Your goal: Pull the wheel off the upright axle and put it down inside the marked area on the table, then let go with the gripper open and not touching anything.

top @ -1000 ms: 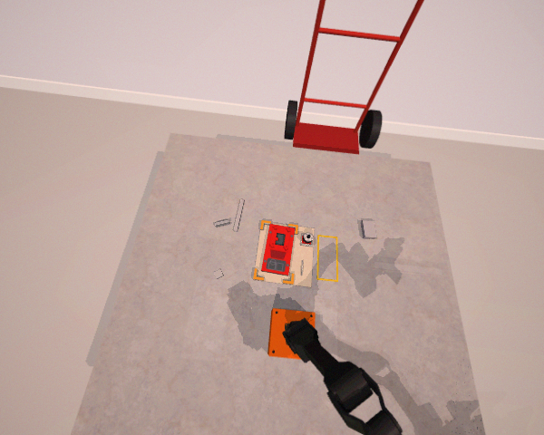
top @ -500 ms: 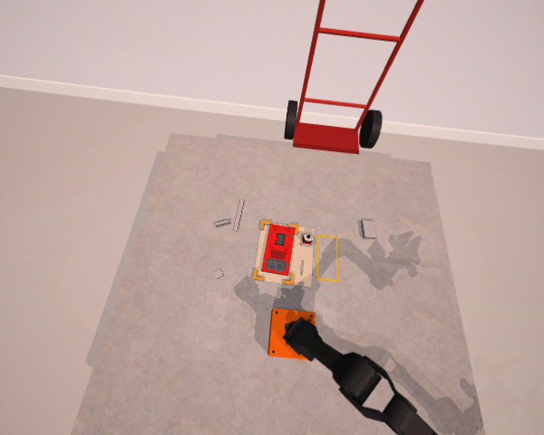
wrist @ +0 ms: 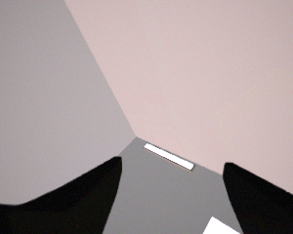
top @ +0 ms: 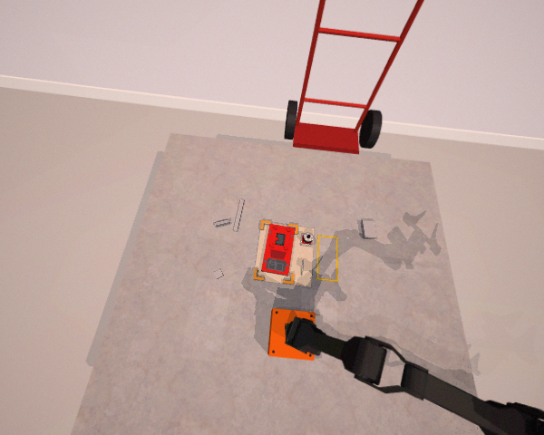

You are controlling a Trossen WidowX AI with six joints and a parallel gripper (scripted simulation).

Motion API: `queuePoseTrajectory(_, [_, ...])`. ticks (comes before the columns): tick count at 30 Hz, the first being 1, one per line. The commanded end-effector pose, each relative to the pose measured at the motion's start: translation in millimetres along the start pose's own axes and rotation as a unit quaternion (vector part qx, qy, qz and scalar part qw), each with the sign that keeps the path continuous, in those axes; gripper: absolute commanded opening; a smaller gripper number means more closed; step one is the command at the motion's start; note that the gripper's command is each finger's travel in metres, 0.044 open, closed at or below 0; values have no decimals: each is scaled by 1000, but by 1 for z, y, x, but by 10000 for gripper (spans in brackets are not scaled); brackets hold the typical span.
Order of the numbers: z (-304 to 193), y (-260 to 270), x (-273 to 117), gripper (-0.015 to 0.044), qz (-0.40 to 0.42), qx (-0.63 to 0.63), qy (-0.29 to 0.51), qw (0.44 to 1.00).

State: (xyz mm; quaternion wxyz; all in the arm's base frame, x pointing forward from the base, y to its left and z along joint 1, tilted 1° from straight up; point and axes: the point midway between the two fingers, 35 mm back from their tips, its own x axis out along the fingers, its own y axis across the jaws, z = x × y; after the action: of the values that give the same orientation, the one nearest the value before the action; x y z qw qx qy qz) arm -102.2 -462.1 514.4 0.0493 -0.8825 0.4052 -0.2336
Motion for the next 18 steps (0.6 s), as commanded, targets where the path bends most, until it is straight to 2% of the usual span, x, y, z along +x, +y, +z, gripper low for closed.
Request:
queuePoseTrajectory(1, [36,-1,31,300,4,130,-13,991])
queuePoseTrajectory(9, [120,-26,92,300,26,372,-66,926])
queuePoseTrajectory(18, [228,-85,137,300,89,584,-150,793])
